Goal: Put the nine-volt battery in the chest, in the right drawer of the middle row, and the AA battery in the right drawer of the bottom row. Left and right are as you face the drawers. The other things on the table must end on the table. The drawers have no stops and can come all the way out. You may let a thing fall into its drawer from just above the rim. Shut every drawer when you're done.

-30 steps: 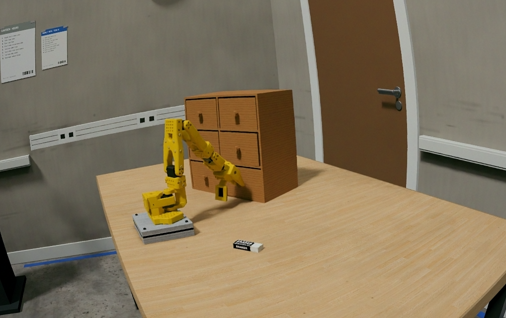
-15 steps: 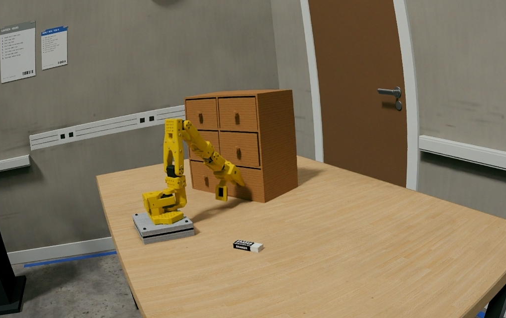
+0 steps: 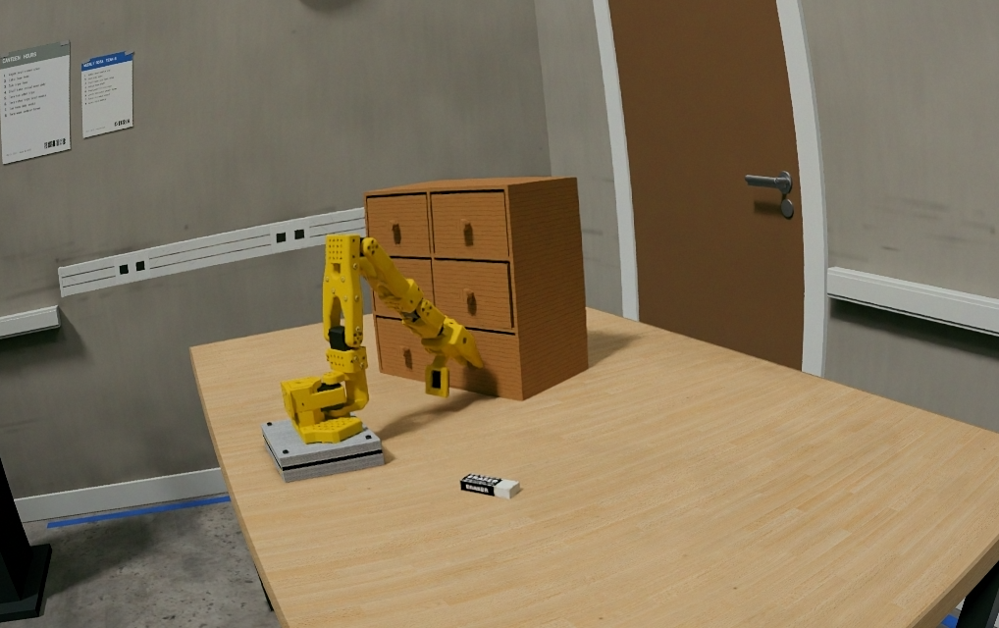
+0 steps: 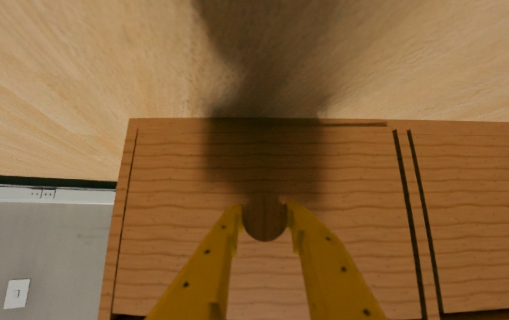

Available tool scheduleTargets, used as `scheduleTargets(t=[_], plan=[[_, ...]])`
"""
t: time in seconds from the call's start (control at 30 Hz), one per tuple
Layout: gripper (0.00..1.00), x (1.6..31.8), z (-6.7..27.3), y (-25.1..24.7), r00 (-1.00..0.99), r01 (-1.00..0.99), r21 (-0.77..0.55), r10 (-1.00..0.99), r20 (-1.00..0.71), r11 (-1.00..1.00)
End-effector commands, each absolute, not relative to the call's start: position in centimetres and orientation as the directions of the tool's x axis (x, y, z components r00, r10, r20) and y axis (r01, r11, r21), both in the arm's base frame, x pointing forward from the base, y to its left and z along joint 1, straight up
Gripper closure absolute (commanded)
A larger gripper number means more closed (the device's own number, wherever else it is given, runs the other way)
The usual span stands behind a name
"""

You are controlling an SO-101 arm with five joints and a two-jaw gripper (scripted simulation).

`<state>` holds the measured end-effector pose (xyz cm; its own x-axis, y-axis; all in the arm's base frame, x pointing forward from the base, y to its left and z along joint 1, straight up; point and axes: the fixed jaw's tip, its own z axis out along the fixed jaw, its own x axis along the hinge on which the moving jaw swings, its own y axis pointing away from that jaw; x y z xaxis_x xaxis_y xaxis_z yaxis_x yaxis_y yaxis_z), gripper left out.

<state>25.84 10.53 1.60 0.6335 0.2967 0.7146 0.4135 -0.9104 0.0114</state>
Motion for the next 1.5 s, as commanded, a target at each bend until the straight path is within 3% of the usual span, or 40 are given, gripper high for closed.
scheduleTargets(t=[0.0,1.23,1.47], plan=[[1.0,26.19,1.7,10.89,0.631,0.413,0.003,0.288,0.72,-0.911],[1.0,25.87,1.66,10.53,0.633,0.412,0.01,0.294,0.717,-0.911],[0.94,25.87,1.66,10.53,0.633,0.412,0.01,0.294,0.717,-0.911]])
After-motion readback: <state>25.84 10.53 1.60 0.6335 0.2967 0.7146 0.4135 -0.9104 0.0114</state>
